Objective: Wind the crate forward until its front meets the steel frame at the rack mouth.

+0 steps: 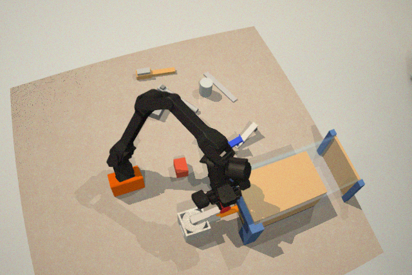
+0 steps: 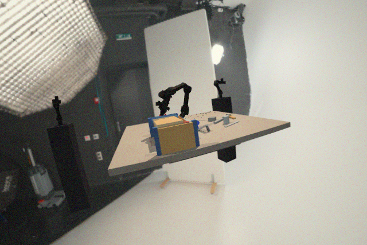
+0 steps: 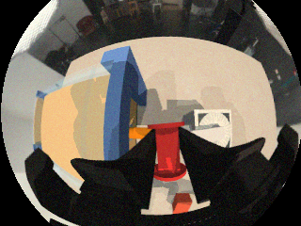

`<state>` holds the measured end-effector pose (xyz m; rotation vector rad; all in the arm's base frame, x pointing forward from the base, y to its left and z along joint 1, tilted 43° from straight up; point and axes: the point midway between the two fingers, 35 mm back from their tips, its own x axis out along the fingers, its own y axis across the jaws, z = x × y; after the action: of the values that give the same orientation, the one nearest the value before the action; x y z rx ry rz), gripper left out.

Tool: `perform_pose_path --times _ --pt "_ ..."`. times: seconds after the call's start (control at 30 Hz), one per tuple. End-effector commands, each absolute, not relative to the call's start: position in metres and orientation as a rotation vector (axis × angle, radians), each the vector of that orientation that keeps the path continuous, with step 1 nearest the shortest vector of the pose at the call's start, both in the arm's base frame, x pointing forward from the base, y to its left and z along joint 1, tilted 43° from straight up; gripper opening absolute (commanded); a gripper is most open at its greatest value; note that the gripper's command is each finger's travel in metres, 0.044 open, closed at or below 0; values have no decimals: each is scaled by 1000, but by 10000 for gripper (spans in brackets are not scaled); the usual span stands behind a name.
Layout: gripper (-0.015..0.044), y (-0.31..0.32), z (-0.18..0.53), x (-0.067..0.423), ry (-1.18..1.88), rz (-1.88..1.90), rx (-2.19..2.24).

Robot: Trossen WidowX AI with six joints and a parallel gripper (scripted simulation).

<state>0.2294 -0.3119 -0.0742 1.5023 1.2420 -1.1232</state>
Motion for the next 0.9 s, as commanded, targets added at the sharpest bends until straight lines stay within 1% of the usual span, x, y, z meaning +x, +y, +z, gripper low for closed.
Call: perform_pose_path --times 0.0,0.87 --pt "0 -288 -74 232 1295 -1086 1537" --pt "0 -268 -58 225 1297 -1086 1539"
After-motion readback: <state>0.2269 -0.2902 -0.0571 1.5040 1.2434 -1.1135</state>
